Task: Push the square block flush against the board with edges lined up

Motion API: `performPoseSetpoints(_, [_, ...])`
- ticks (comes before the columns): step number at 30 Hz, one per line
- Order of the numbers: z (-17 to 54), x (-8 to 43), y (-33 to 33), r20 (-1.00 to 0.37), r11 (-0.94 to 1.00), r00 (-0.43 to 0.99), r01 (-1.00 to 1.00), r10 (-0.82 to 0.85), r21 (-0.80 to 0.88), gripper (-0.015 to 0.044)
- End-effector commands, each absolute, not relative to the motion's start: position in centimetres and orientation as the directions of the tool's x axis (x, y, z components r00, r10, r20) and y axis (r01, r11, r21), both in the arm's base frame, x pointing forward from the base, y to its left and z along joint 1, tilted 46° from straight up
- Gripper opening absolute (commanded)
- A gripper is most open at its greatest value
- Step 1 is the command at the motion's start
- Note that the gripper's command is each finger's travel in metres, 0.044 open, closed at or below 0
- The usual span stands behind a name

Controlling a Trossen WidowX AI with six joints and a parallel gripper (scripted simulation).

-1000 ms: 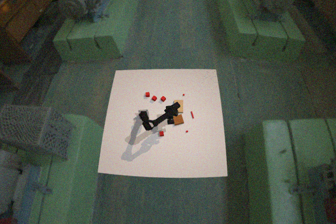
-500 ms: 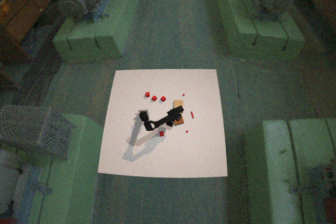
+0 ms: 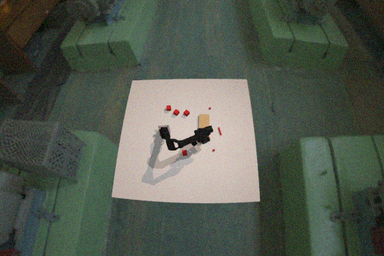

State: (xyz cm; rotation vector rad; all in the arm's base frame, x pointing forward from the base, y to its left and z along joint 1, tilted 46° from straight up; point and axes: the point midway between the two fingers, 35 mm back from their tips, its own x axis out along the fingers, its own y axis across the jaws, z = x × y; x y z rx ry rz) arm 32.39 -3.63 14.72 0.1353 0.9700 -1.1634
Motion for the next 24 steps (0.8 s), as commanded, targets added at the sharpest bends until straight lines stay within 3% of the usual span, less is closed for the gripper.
performPoseSetpoints(1, [15.0, 33.2, -4.5, -0.698, 0.355, 0.064, 0.891, -0.713, -0.281, 0.0])
performPoseSetpoints(9, [15.2, 34.2, -6.2, -0.692, 0.191, 0.064, 0.975, -0.719, -0.109, 0.0])
performPoseSetpoints(24, [11.4, 34.5, -10.2, -0.689, 0.187, 0.065, 0.977, -0.722, -0.105, 0.0])
